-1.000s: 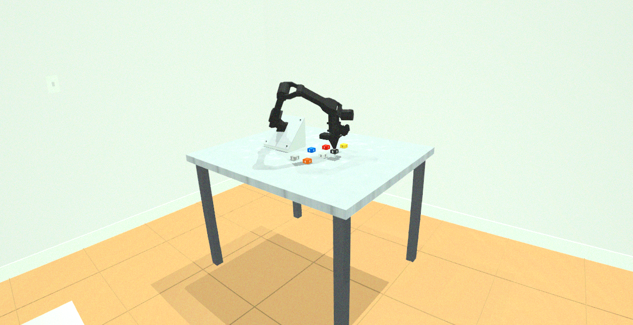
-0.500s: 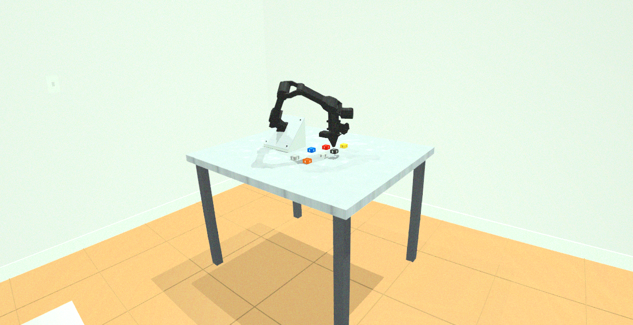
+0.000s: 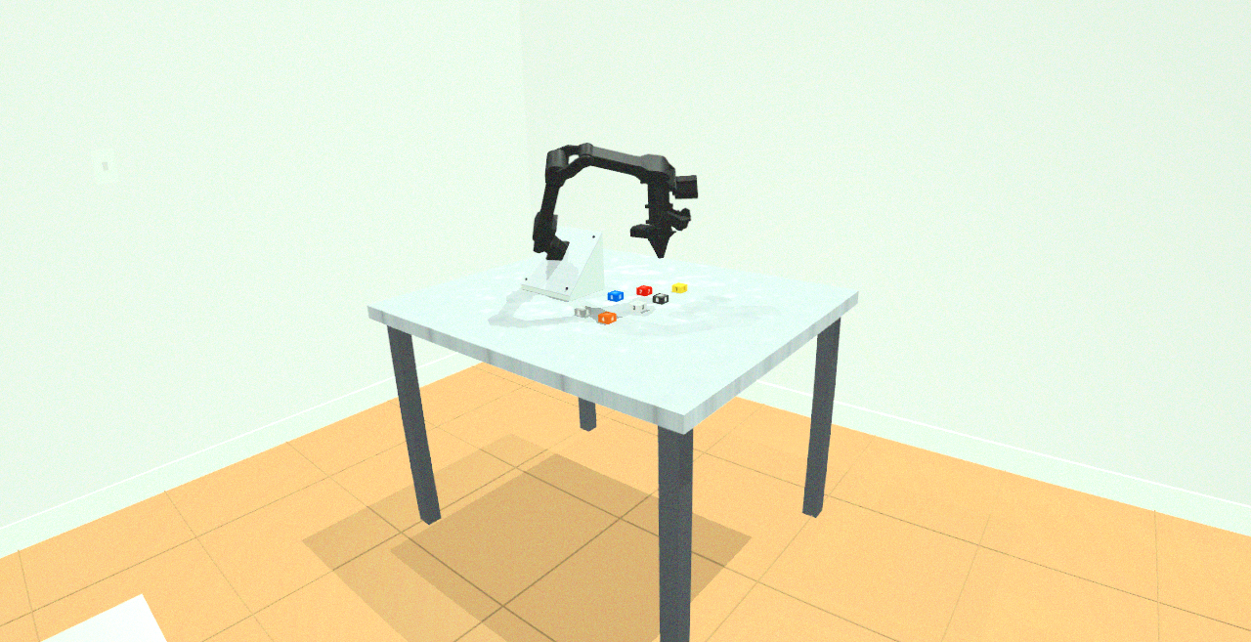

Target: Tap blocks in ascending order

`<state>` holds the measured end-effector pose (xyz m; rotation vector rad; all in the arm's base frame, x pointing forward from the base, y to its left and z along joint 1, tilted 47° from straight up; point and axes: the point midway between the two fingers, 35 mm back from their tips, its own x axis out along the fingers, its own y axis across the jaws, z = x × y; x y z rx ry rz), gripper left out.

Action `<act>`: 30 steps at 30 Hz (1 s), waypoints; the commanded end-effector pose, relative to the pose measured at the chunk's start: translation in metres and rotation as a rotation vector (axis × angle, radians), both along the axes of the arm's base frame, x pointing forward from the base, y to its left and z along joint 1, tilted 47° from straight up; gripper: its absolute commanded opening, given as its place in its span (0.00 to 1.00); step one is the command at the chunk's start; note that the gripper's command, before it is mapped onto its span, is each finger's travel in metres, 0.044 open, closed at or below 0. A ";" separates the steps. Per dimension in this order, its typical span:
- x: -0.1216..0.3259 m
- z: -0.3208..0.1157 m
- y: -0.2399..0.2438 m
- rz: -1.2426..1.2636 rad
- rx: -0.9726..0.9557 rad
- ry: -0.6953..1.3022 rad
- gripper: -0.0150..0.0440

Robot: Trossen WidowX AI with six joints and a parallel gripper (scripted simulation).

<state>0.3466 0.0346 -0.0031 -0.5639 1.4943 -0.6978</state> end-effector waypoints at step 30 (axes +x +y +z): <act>-0.119 0.118 -0.154 -0.017 -0.004 0.015 0.29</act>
